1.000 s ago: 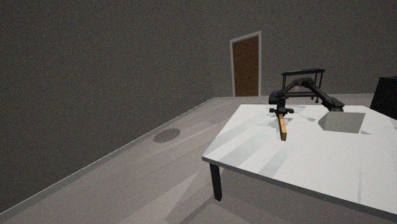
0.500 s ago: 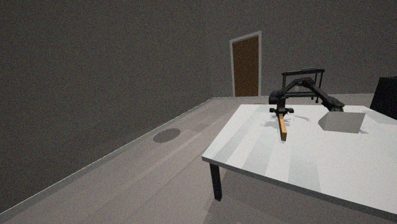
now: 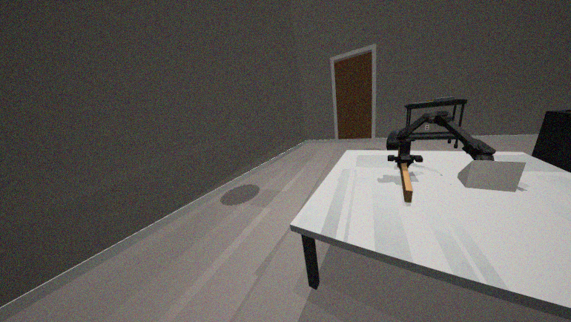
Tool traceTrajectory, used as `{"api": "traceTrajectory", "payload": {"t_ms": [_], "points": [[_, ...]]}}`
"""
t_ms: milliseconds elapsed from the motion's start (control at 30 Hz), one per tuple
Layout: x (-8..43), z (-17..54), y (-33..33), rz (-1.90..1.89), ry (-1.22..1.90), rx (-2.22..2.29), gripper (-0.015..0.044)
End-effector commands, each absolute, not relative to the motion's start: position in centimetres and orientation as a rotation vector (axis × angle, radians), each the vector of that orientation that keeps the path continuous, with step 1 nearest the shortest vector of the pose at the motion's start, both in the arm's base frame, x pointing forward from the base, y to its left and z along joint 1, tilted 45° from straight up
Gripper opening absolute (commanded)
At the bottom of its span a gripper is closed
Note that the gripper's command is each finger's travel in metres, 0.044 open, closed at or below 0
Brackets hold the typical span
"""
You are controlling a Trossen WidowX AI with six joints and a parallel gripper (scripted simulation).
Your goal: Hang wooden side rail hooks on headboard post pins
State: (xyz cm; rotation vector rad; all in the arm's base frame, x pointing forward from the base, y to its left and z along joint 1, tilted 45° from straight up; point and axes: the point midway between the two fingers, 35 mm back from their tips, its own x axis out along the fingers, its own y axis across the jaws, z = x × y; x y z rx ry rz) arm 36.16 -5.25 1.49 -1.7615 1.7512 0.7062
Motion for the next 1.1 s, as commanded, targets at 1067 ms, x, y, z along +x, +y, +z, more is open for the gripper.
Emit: {"api": "traceTrajectory", "payload": {"t_ms": [1067], "points": [[36.03, 1.76, -4.98, 0.711, 1.74, -1.765, 0.0]]}}
